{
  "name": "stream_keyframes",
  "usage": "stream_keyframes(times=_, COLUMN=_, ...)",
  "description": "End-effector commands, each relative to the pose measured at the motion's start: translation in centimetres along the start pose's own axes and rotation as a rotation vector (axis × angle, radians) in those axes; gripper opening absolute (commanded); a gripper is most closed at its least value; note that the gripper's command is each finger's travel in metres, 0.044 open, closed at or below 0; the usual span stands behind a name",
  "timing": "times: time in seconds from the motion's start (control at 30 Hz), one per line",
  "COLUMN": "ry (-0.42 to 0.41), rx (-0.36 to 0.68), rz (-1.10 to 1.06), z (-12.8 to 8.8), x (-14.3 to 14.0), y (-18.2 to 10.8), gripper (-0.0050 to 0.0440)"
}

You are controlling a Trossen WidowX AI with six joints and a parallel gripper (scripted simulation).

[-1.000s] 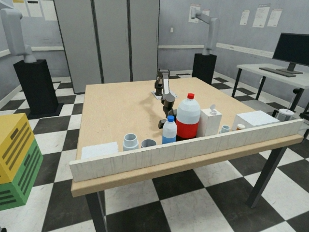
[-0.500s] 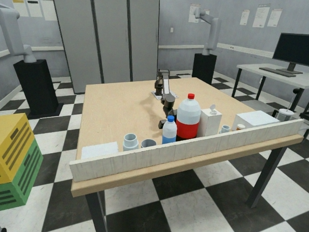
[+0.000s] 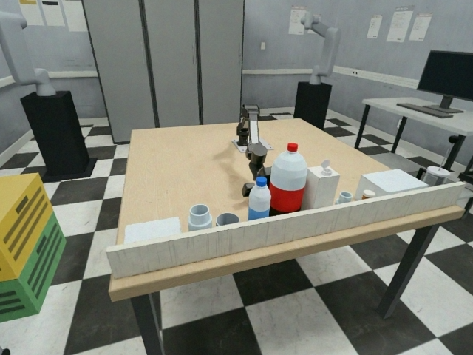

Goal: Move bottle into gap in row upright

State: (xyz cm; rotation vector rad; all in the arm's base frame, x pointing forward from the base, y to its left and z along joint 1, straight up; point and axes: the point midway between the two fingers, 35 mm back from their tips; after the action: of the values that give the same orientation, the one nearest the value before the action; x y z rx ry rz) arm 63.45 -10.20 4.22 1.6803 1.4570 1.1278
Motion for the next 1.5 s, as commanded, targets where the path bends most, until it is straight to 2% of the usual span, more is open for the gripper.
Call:
stream_keyframes(times=0.0, ry=0.003, rx=-0.046, rz=-0.014, z=-1.5, x=0.3, y=2.4, gripper=-0.0050)
stream_keyframes(times=1.47, ry=0.002, rx=-0.041, rz=-0.014, z=-7.2, x=0.1, y=-1.0, gripper=-0.0050)
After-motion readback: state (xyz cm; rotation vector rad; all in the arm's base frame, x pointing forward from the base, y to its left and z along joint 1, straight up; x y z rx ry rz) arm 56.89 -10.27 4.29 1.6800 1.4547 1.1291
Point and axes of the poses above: the point midway between the two fingers, 35 mm back from their tips, its own z axis out along the fingers, its own x axis across the jaws, y = z × x, and after that the axes turned 12 degrees about z, right-handed
